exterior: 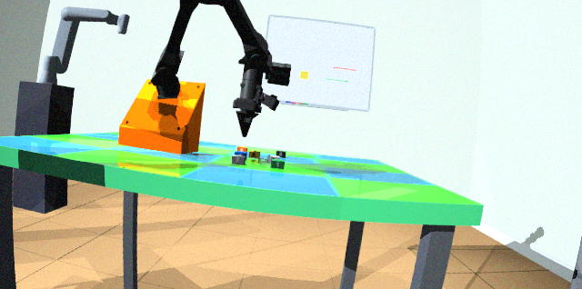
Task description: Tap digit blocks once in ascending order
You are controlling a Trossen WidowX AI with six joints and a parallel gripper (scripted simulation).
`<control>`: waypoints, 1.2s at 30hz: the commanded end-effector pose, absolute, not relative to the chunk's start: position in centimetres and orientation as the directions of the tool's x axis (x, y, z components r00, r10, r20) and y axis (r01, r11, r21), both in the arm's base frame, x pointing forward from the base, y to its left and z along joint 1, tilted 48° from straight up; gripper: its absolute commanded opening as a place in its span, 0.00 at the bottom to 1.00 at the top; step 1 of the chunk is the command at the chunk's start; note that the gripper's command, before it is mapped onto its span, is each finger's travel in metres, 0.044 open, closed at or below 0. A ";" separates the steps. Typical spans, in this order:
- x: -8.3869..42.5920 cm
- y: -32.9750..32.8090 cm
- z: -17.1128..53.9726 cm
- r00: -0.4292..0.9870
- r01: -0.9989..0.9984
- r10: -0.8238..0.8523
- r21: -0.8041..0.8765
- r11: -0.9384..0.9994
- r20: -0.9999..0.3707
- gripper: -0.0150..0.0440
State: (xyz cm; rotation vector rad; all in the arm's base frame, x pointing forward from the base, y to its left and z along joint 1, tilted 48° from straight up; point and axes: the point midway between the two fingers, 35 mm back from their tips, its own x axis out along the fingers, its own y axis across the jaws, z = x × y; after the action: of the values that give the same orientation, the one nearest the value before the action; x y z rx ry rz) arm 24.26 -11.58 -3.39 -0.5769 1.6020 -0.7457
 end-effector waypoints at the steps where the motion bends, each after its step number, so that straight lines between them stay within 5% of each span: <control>1: 25.6 -7.8 0.1 -0.136 0.056 -0.727 -0.737 0.673 -0.674 0.29; 19: 28.2 -2.6 -4.3 -0.135 0.058 -0.726 -0.737 0.674 -0.674 0.29; 36: 26.9 -9.1 -10.3 -0.135 0.057 -0.729 -0.739 0.671 -0.671 0.29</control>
State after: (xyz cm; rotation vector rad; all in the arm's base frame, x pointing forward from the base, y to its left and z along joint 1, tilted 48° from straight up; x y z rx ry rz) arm 27.32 -8.56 -9.87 -0.5593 1.5636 -0.7419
